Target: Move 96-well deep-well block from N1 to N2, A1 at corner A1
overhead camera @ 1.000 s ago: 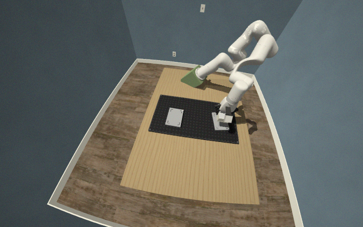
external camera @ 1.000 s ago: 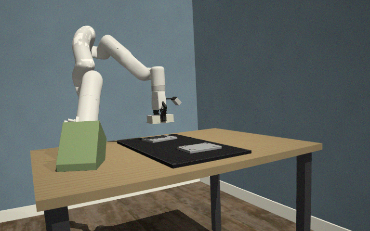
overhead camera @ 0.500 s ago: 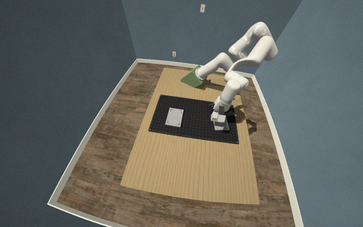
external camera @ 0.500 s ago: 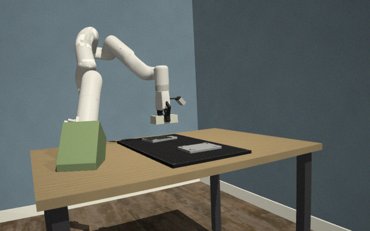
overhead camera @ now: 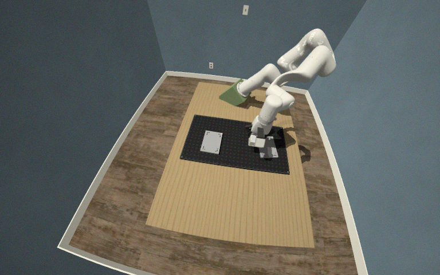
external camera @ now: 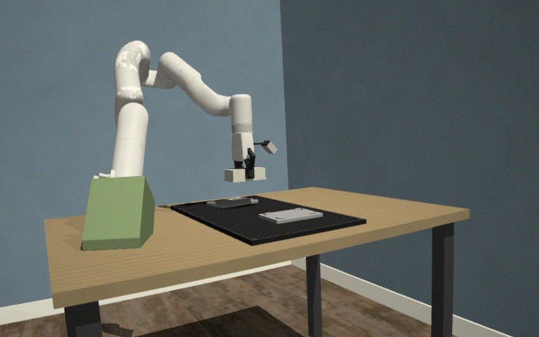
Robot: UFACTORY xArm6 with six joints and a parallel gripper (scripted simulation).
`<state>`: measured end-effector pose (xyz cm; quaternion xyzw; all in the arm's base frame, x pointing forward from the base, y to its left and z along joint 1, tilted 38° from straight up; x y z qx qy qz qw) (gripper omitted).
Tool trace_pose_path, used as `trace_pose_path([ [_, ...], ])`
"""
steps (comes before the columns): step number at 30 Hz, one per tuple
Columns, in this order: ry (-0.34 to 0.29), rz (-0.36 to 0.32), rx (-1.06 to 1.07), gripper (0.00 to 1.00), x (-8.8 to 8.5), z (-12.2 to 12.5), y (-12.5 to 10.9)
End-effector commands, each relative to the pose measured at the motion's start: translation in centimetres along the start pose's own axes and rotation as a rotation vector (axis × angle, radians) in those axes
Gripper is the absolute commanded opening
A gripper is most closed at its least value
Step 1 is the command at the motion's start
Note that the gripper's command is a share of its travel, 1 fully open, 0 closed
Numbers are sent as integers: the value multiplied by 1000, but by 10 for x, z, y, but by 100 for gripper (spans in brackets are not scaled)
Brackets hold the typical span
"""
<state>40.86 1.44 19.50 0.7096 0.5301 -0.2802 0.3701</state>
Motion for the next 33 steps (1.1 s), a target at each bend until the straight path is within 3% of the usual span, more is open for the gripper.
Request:
trace_pose_path([
  [1, 1, 3, -2, 0, -1, 16, 3],
  [33, 0, 3, -2, 0, -1, 109, 15],
])
Point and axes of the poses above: the point where the finger pads meet when closed, its own x axis out along the fingers, its own z axis across the jaws, y = z × x, the point moved 3 cm from there along -x, back along the fingers, and after that the axes turned 2 degrees about x, right-handed, at the moved point
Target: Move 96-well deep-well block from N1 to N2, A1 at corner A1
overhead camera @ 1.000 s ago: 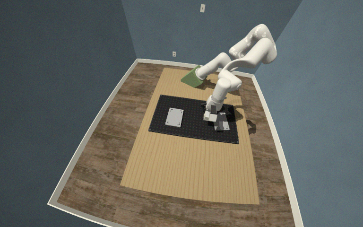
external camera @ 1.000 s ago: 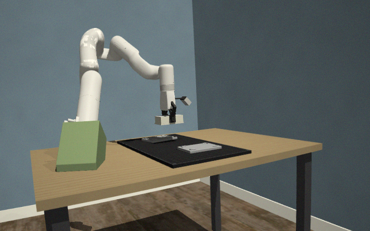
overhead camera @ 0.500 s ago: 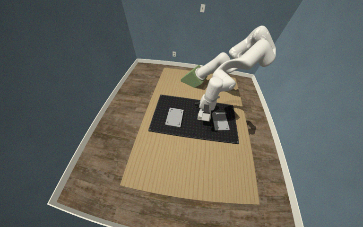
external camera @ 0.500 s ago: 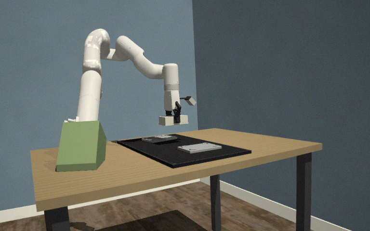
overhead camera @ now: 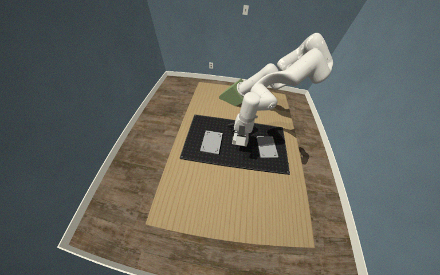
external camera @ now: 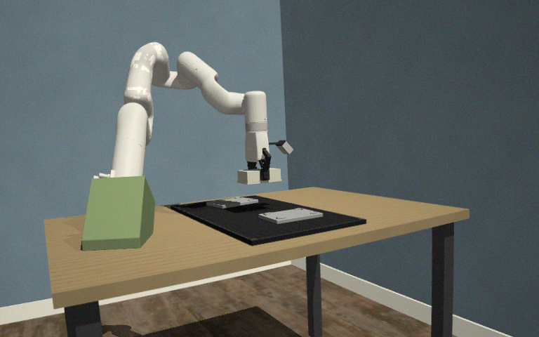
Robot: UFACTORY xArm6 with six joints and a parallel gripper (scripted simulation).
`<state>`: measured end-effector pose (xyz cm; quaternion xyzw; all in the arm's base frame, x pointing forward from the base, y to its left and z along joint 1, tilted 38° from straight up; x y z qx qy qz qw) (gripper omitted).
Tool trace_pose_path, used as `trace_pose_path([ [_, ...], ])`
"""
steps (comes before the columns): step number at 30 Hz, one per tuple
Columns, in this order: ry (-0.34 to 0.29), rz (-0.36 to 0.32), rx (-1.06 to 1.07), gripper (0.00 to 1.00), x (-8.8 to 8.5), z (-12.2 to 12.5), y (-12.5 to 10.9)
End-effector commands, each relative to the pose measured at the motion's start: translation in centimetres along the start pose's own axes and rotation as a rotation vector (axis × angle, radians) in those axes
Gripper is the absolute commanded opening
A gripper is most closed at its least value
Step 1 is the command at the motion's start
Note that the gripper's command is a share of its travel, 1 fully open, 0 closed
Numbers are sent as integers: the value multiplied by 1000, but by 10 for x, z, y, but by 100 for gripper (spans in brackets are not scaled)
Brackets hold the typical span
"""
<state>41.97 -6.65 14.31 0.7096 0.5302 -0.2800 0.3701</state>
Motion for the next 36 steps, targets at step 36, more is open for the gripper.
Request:
trace_pose_path([
  [36, -1, 3, -1, 0, -1, 119, 17],
])
Point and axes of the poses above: the point where the finger pads meet when closed, its own x axis out along the fingers, its own z axis across the jaws, y = z × x, the point moved 3 cm from there along -x, back along the fingers, and after that the axes turned 2 degrees about x, right-handed, at the moved point
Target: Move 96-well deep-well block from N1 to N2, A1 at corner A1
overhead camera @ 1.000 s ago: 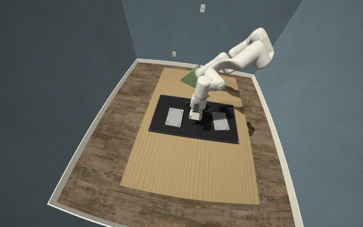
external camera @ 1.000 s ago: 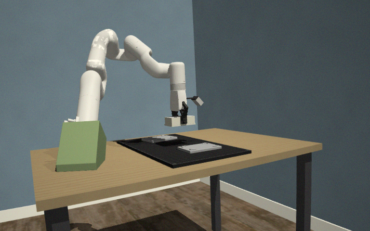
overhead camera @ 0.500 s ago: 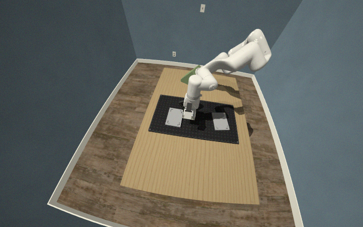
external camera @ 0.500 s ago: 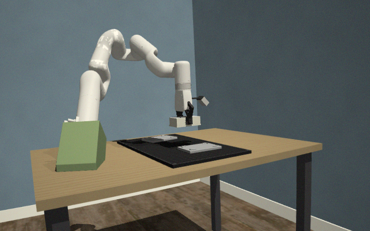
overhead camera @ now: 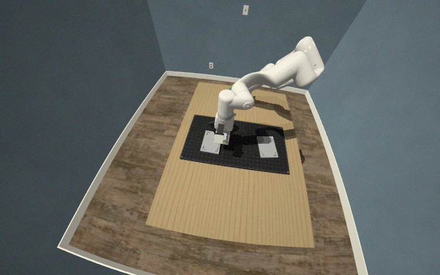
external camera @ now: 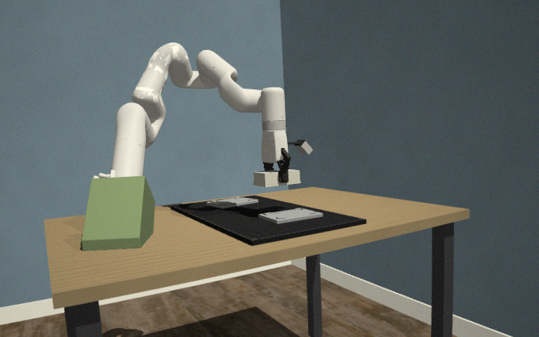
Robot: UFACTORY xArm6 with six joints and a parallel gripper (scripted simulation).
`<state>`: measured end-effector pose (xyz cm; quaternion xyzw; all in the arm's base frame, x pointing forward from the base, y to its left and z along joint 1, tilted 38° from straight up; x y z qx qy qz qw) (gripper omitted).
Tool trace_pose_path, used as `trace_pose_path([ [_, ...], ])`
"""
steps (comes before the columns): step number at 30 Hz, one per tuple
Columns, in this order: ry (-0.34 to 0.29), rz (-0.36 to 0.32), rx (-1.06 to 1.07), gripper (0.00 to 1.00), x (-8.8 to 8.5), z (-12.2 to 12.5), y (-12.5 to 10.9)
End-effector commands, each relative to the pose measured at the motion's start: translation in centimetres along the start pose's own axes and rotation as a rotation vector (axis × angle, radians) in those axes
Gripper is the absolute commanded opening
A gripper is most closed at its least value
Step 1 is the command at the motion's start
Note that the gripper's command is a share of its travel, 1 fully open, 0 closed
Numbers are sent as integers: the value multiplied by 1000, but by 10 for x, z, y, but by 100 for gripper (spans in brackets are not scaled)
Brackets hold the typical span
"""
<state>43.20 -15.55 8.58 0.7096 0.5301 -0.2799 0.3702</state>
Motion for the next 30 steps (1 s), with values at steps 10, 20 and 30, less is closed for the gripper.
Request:
trace_pose_path([
  [10, -1, 3, -1, 0, -1, 39, 7],
  [20, -1, 3, -1, 0, -1, 66, 10],
  [30, -1, 3, -1, 0, -1, 67, 10],
])
Point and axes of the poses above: the point where the finger pads meet when closed, its own x axis out along the fingers, its own z axis across the jaws, y = z × x, the point moved 3 cm from there along -x, back along the fingers, and after that the axes turned 2 degrees about x, right-handed, at the moved point
